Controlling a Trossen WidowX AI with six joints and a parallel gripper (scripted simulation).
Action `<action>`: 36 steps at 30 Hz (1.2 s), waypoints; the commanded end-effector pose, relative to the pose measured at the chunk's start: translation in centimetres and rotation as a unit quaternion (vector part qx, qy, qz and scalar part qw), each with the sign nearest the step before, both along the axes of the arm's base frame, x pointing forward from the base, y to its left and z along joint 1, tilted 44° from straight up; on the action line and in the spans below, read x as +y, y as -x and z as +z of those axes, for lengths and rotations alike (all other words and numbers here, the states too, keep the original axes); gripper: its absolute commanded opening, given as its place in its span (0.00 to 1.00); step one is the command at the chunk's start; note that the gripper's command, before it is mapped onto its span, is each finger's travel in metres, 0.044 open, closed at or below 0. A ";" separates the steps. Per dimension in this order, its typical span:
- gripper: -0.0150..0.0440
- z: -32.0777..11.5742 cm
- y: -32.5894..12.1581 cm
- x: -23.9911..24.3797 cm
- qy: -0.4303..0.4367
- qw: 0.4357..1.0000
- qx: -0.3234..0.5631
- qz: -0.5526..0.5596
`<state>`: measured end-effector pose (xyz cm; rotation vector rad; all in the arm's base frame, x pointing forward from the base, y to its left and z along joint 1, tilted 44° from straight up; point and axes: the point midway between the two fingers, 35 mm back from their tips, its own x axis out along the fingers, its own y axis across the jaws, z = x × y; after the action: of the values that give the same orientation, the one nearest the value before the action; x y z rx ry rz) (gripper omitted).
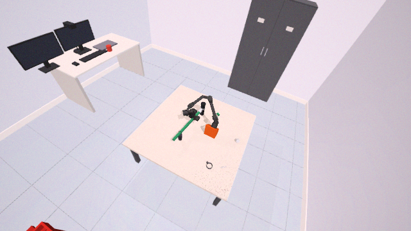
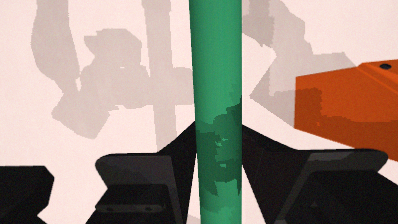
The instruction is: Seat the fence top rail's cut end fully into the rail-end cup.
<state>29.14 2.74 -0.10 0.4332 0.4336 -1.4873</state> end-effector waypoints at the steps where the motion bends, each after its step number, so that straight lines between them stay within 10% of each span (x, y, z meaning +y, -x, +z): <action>1: 0.25 0.2 -0.5 1.1 -0.006 1.000 -0.010 0.007; 36: 0.25 -1.2 -0.2 2.5 -0.007 1.000 -0.010 0.007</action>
<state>29.15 4.54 -1.27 0.4349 0.4331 -1.4802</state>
